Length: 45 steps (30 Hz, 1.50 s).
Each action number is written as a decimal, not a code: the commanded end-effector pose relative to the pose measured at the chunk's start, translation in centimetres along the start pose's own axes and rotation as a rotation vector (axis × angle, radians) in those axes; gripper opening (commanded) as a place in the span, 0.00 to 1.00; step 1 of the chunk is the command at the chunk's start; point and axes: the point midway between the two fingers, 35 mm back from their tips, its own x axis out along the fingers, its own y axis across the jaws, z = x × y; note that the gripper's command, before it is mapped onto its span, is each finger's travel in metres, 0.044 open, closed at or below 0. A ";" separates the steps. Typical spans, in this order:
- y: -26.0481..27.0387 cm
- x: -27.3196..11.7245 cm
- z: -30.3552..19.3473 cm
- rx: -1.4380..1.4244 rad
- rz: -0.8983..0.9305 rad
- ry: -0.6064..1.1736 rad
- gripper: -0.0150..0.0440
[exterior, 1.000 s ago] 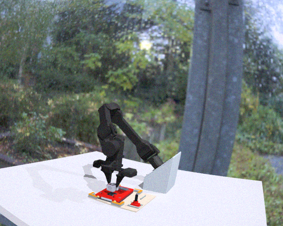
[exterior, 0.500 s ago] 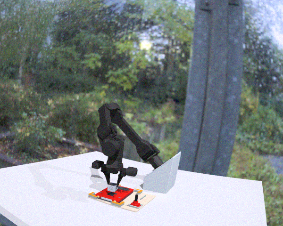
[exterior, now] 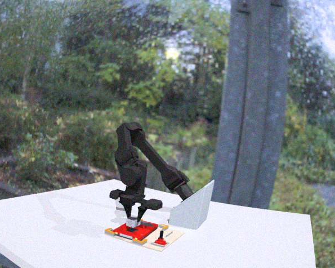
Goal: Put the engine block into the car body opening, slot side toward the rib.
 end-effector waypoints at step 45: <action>0.0 0.7 0.0 -0.091 -0.003 -0.001 0.52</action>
